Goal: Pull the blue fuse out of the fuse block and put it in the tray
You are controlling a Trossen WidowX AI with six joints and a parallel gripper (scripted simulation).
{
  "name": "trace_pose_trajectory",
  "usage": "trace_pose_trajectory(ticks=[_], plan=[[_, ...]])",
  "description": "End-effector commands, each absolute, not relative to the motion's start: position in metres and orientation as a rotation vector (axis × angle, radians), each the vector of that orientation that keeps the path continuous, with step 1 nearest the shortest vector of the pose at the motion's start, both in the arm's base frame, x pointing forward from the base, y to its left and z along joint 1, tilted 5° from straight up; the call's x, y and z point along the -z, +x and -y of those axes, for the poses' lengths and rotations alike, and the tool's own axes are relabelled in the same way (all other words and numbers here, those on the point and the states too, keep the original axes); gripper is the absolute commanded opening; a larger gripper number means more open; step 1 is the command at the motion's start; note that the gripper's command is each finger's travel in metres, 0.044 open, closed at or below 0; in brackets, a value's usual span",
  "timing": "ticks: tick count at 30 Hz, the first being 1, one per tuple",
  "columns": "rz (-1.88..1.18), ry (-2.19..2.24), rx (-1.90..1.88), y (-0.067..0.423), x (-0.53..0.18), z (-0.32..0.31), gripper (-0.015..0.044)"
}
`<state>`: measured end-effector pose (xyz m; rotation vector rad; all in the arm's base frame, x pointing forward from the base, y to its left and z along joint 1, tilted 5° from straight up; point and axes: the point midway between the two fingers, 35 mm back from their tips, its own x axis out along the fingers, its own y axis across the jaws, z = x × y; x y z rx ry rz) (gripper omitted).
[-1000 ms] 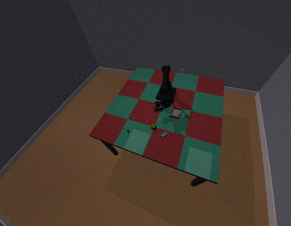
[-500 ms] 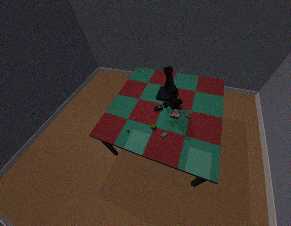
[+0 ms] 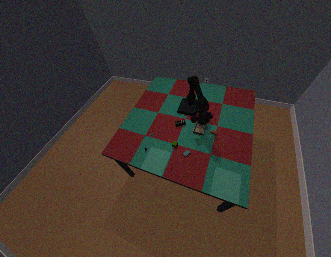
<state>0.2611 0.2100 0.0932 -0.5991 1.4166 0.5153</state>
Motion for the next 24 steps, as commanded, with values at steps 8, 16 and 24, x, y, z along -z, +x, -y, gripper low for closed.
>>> trace_pose_trajectory(ticks=[8,16,24], plan=[[-1.425,-0.601,-0.507,0.262,-0.074,-0.21,0.0],[-1.425,-0.601,-0.507,0.263,-0.061,-0.209,0.0],[-1.421,-0.596,-0.51,0.263,-0.059,-0.21,0.0026]])
